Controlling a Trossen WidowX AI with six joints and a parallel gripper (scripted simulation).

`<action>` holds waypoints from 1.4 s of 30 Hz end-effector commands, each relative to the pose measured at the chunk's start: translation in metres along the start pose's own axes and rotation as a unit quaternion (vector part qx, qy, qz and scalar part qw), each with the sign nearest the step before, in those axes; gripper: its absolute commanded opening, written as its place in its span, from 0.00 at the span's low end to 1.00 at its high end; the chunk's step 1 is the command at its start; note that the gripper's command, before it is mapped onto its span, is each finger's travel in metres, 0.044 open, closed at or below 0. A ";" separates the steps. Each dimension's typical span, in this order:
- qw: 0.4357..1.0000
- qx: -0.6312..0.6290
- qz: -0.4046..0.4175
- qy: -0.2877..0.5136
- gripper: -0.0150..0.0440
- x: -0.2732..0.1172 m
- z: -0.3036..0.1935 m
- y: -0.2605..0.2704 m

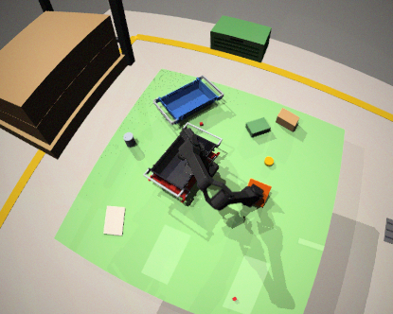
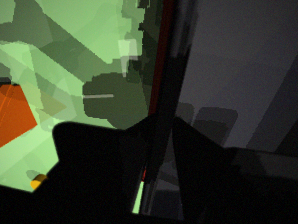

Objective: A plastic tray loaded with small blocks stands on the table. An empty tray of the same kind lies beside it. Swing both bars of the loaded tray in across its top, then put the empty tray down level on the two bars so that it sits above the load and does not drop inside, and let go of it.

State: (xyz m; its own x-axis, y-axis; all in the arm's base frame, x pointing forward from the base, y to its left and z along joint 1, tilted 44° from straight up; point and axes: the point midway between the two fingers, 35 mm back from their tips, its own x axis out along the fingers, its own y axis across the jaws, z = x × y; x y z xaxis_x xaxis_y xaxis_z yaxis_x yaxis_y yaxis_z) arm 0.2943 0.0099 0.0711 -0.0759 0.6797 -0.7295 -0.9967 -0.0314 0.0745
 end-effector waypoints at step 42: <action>1.000 -0.002 0.011 -0.001 0.25 0.014 0.005 0.006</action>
State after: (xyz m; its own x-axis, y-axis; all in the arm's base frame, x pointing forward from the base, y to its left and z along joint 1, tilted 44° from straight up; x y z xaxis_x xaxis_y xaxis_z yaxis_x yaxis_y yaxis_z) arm 0.2922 0.0180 0.0666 -0.0737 0.6802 -0.7293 -0.9969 -0.0304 0.0724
